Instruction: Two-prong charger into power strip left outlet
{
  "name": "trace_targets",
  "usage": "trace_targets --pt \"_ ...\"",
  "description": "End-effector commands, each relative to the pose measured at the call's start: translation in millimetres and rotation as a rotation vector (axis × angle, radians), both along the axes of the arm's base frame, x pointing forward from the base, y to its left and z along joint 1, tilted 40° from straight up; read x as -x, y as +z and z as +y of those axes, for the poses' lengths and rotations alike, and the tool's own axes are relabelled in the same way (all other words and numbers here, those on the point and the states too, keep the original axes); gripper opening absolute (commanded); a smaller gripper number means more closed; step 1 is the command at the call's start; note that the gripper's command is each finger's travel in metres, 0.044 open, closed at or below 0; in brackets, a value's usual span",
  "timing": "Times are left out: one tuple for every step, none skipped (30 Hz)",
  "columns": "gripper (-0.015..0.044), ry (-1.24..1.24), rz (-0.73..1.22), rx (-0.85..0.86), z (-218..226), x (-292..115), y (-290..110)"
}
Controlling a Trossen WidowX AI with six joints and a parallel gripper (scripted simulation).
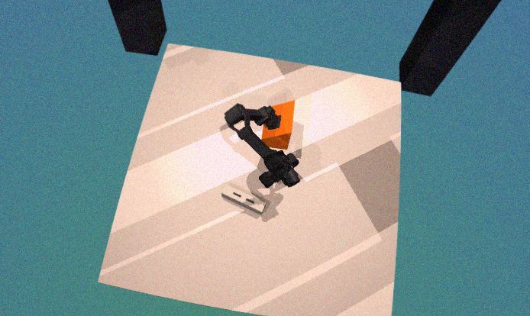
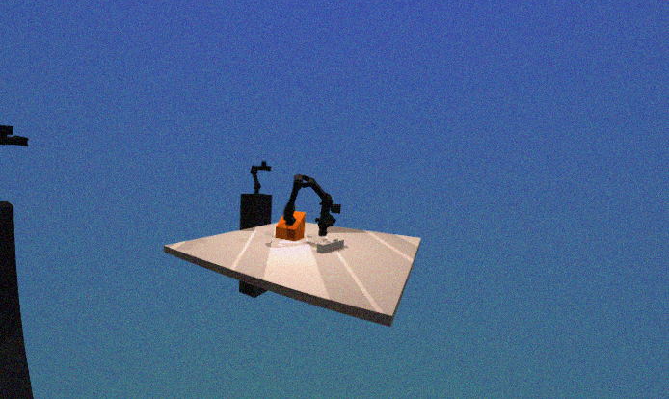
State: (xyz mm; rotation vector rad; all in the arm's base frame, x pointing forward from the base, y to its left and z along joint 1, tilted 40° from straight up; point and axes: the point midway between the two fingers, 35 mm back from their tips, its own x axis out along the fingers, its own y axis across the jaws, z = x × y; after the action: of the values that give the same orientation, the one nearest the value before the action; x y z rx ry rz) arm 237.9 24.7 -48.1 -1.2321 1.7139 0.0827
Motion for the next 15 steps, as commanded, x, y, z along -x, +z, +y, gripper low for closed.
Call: trace_targets --pt "0.0 -0.007 -0.009 -0.006 5 1 7" --pt "0.0 -0.013 -0.014 -0.007 4 0 7" --pt "0.0 -0.022 -0.022 -0.008 3 0 7" --pt "0.0 -0.033 -0.032 -0.009 2 0 7" --pt "0.0 -0.048 -0.044 -0.011 1 -1 7" --pt "0.0 -0.065 -0.059 -0.013 0 -2 7" --pt "0.0 -0.083 -0.075 -0.015 -2 -2 7" --pt "0.0 -0.101 -0.09 -0.018 -4 -3 7" --pt "0.0 -0.119 -0.106 -0.02 -5 -4 7" --pt "0.0 -0.138 -0.121 -0.022 -7 -4 7" --pt "0.0 -0.156 -0.137 -0.024 -8 -5 7" --pt "0.0 -0.174 -0.153 -0.026 -10 -6 8" --pt "0.0 -0.192 -0.168 -0.027 -12 -6 8" --pt "0.0 -0.211 -0.184 -0.029 -13 -7 8" --pt "0.0 -0.229 -0.199 -0.031 -15 -7 8"
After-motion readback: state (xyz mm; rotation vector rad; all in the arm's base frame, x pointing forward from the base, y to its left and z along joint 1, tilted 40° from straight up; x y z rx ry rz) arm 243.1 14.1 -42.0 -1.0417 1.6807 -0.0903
